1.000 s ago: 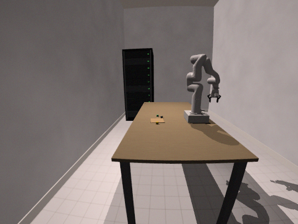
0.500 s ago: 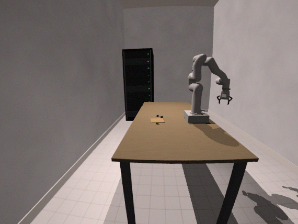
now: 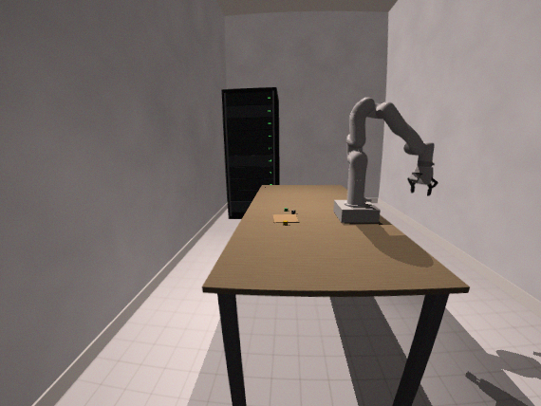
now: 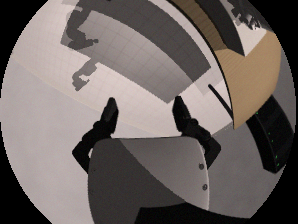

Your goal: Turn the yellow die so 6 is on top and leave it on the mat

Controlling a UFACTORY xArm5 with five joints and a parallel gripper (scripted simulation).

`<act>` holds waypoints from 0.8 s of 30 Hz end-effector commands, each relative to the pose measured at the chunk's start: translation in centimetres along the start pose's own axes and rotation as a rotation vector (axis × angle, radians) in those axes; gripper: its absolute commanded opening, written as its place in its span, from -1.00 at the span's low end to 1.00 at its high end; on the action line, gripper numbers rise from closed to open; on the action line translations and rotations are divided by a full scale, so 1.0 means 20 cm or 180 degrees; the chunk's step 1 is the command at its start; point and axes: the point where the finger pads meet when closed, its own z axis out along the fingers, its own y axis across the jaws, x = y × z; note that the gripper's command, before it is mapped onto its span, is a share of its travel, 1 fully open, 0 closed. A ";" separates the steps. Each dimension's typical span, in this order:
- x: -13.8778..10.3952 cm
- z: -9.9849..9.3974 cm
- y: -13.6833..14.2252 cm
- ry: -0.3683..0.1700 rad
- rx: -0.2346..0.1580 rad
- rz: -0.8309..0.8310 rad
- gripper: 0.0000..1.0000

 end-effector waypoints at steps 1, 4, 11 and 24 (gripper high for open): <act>0.20 -0.01 -0.22 -0.0009 0.0006 0.0500 1.00; 0.33 -0.01 -0.31 -0.0010 0.0006 0.0789 1.00; 0.61 -0.01 -0.47 -0.0011 0.0005 0.1366 1.00; 1.07 0.00 -0.60 -0.0013 0.0003 0.2217 1.00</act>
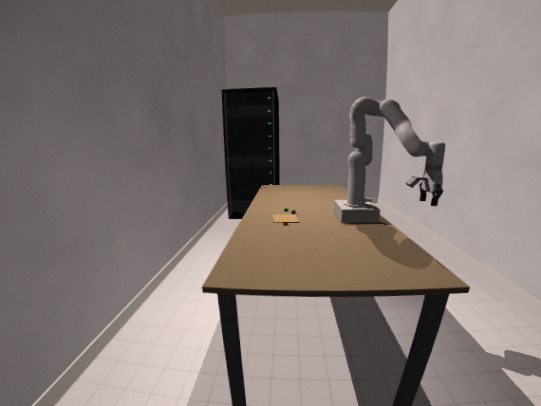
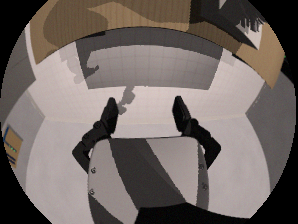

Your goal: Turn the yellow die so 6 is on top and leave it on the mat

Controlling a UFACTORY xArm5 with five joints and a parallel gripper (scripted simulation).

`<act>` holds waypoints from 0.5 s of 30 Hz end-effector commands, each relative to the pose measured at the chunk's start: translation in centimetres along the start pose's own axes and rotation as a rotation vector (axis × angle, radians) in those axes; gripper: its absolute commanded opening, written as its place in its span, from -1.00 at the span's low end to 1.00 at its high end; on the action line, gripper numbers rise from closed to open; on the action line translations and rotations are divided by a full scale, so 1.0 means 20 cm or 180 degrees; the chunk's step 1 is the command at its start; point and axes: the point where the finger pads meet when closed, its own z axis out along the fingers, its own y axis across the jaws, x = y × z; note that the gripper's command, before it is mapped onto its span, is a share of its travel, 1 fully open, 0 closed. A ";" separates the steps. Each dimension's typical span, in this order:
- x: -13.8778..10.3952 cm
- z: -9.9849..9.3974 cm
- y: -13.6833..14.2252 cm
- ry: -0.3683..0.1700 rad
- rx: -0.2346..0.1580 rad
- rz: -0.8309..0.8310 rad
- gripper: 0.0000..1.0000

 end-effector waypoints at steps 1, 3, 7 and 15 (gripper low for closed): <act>0.16 -0.01 -0.20 -0.0009 0.0006 0.0426 1.00; 0.26 -0.01 -0.29 -0.0010 0.0006 0.0663 1.00; 0.40 -0.01 -0.39 -0.0011 0.0005 0.0975 1.00; 0.67 -0.01 -0.54 -0.0012 0.0004 0.1512 1.00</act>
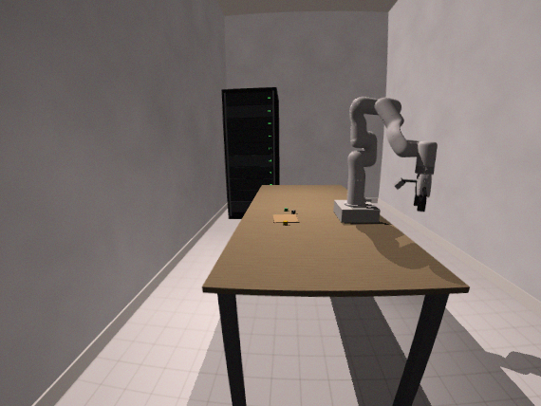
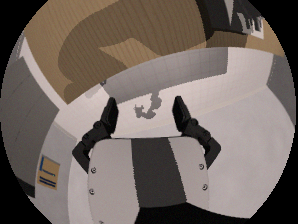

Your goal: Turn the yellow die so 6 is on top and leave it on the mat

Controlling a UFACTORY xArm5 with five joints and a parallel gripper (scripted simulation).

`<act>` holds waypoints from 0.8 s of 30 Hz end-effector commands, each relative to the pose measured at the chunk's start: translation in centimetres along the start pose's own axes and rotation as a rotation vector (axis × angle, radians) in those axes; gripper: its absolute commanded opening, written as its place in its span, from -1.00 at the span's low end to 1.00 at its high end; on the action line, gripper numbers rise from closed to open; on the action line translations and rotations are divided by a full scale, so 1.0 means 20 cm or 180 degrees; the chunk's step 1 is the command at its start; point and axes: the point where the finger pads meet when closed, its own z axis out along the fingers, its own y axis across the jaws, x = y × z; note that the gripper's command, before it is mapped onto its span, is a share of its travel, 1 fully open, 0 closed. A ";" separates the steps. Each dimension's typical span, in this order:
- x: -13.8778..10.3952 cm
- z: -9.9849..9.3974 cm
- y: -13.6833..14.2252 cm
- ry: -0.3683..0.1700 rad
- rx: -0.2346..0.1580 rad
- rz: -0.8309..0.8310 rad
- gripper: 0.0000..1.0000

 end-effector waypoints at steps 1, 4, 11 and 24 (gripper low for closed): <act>0.10 0.00 -0.16 -0.0008 0.0006 0.0294 1.00; 0.30 0.00 -0.34 -0.0009 0.0005 0.0770 1.00; 0.56 0.00 -0.51 -0.0010 0.0004 0.1319 1.00; 1.07 0.00 -0.71 -0.0012 0.0002 0.2268 1.00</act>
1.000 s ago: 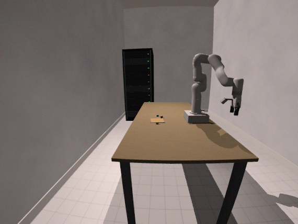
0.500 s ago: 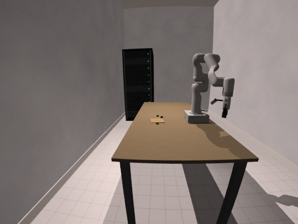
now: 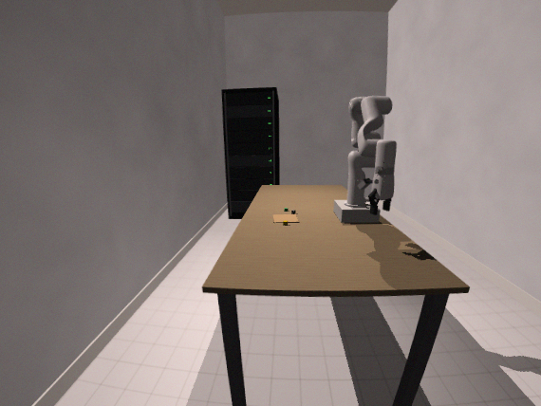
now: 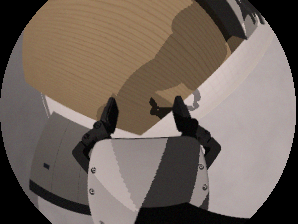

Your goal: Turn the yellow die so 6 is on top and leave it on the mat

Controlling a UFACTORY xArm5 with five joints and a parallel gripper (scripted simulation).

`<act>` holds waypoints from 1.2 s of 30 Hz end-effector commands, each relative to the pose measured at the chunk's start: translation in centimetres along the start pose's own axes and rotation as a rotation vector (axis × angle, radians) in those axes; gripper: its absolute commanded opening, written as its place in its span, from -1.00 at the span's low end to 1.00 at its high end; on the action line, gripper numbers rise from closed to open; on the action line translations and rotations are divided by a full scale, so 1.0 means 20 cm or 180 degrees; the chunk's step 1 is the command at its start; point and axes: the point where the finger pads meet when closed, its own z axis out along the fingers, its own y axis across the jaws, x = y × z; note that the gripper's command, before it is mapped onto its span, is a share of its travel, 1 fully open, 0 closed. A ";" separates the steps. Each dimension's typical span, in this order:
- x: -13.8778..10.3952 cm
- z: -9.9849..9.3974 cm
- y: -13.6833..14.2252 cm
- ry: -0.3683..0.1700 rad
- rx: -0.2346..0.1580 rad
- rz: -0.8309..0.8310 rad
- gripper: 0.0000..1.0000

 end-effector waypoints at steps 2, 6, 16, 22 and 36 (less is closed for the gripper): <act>0.20 -0.01 -0.27 -0.0010 0.0006 0.0556 1.00; 0.29 -0.01 -0.36 -0.0010 0.0005 0.0774 1.00; 0.68 0.00 -0.62 -0.0012 0.0003 0.1587 1.00; 0.97 0.00 -0.74 -0.0012 0.0002 0.2130 1.00; 1.62 0.00 -0.85 -0.0014 0.0000 0.3276 1.00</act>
